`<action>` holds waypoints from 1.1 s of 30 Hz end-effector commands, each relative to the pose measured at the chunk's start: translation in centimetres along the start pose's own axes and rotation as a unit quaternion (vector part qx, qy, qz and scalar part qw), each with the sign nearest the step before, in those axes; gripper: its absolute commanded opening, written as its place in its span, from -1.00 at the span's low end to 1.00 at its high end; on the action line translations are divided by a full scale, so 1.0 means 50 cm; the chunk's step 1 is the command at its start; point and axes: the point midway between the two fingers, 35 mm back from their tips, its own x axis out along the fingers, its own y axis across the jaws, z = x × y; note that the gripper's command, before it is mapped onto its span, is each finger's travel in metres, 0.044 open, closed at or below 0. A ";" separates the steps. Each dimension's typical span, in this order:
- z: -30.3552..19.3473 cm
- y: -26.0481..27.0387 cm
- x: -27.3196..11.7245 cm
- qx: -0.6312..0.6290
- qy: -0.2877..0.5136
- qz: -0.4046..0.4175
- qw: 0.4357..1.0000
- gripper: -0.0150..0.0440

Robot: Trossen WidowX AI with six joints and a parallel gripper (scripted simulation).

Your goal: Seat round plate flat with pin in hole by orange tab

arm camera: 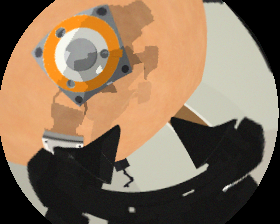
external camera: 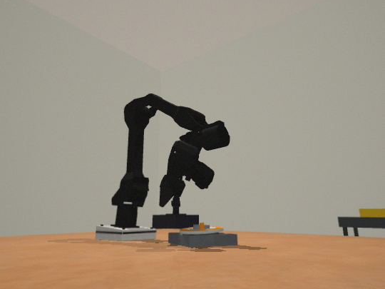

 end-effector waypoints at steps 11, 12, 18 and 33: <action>0.107 -0.011 -0.031 0.394 -0.110 0.289 0.866 -0.11; 0.107 -0.011 -0.031 0.394 -0.110 0.289 0.866 -0.20; 0.107 -0.011 -0.032 0.394 -0.110 0.289 0.866 -0.49; 0.147 0.029 0.046 0.394 -0.110 0.289 0.866 -0.49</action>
